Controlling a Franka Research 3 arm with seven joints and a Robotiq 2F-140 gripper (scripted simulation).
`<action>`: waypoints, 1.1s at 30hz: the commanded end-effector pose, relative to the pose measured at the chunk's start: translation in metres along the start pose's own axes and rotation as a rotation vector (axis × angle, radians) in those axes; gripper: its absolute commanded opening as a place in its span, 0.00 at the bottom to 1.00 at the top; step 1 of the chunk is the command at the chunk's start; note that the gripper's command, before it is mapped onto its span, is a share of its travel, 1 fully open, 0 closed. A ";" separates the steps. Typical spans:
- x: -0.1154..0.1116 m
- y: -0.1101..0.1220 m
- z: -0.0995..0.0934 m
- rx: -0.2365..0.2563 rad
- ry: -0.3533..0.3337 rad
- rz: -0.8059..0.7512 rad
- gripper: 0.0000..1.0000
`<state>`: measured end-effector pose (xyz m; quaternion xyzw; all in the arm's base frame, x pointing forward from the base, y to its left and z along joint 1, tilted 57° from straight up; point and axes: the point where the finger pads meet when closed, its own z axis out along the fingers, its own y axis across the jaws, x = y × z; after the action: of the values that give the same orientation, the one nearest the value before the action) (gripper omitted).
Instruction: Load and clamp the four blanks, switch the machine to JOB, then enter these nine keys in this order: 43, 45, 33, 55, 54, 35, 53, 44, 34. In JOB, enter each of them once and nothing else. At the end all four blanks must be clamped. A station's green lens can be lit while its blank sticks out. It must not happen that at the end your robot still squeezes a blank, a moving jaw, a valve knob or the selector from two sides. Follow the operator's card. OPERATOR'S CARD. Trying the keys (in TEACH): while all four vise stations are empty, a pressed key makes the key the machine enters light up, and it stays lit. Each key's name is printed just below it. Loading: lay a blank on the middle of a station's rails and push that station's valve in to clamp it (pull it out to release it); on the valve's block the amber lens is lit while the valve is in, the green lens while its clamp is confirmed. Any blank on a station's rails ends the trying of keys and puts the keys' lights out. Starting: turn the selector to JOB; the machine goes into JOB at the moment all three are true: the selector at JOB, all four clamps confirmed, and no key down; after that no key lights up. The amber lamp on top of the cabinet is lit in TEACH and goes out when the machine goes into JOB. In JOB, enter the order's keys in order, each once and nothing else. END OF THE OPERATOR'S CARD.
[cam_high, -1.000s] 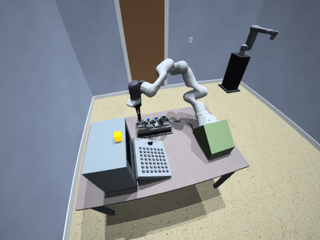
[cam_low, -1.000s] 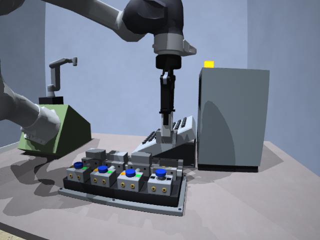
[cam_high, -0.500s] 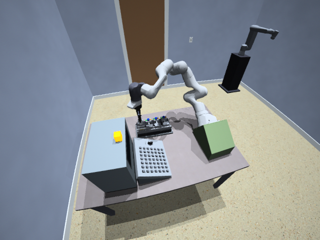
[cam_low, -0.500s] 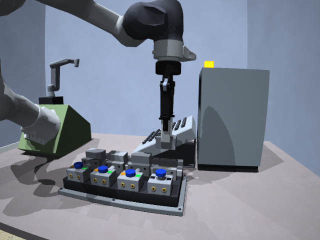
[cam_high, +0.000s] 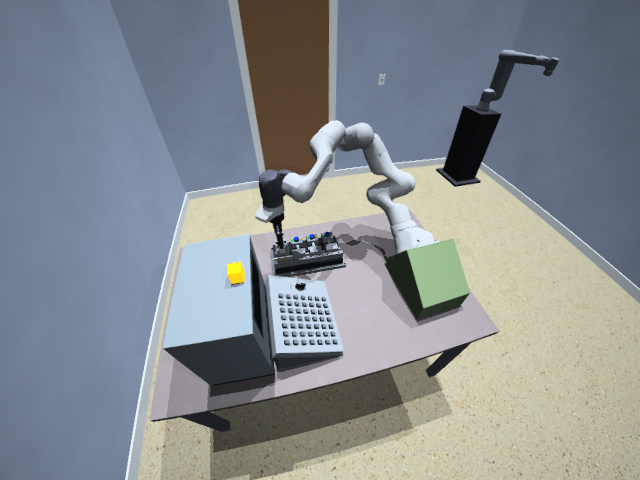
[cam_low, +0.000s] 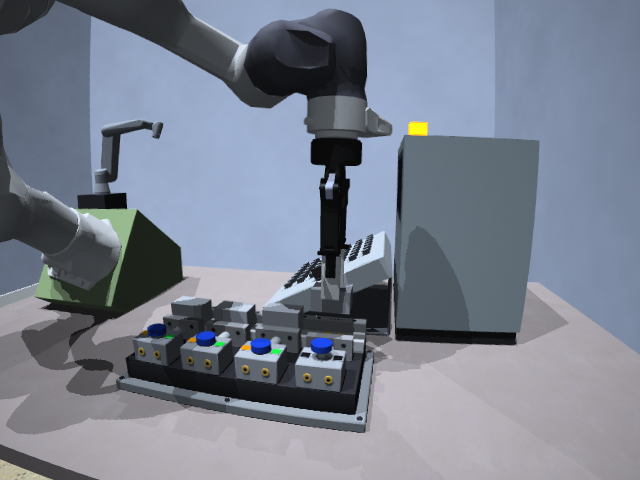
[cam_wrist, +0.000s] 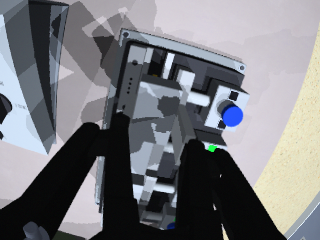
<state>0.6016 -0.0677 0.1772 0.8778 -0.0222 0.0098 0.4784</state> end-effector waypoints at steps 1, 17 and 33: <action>0.004 -0.001 0.005 0.003 0.012 0.005 0.00; 0.004 -0.001 0.023 0.003 0.012 0.005 0.00; 0.004 -0.001 0.031 0.003 0.012 0.005 0.00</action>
<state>0.6037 -0.0930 0.1601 0.8784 -0.0215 0.0127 0.4773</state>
